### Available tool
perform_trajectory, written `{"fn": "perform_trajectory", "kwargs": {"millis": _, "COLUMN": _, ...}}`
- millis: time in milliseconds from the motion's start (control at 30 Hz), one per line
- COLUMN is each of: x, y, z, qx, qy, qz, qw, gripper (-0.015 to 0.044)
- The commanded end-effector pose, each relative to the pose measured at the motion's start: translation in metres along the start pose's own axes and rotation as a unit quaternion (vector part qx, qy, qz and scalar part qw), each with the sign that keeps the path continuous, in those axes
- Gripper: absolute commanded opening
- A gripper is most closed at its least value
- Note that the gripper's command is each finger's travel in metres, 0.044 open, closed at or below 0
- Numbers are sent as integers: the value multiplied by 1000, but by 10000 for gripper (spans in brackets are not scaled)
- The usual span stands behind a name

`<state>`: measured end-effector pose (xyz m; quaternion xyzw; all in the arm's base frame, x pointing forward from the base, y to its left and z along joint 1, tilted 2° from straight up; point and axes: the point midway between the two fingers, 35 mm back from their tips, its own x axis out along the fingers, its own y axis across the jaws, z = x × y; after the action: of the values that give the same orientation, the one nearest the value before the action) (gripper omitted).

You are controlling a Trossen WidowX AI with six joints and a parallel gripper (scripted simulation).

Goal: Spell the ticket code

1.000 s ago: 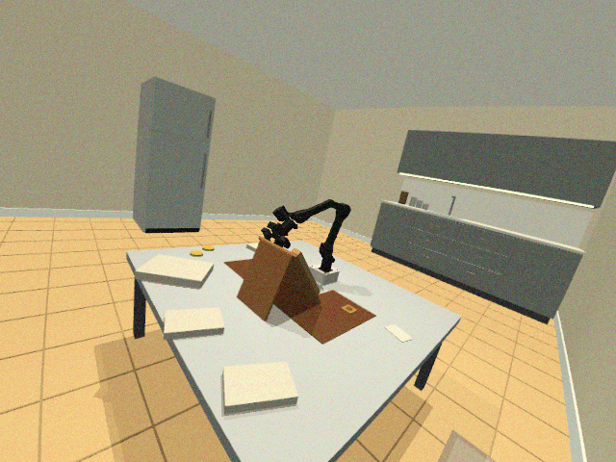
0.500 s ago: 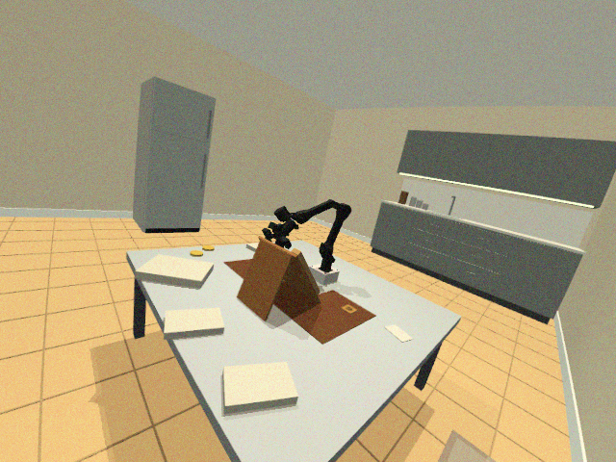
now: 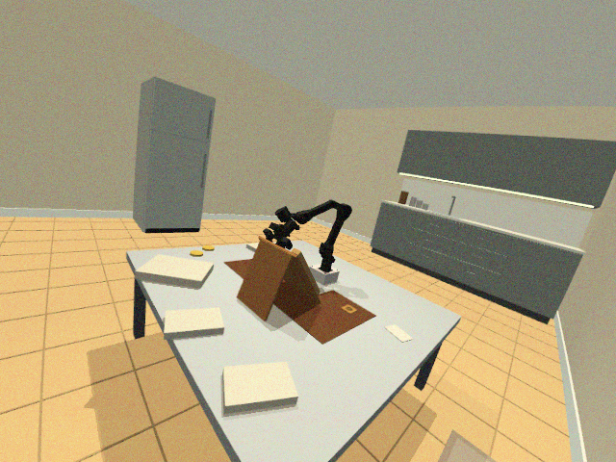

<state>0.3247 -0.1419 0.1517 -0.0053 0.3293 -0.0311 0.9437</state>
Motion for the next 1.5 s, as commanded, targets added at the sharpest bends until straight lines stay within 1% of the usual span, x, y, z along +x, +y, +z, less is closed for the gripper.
{"fn": "perform_trajectory", "kwargs": {"millis": 0, "x": 0, "y": 4, "z": -1, "qx": 1, "qy": 0, "qz": 0, "qw": 1000, "gripper": 0}}
{"fn": "perform_trajectory", "kwargs": {"millis": 1467, "x": 0, "y": 26, "z": -2, "qx": 2, "qy": 0, "qz": 0, "qw": 1000, "gripper": 0}}
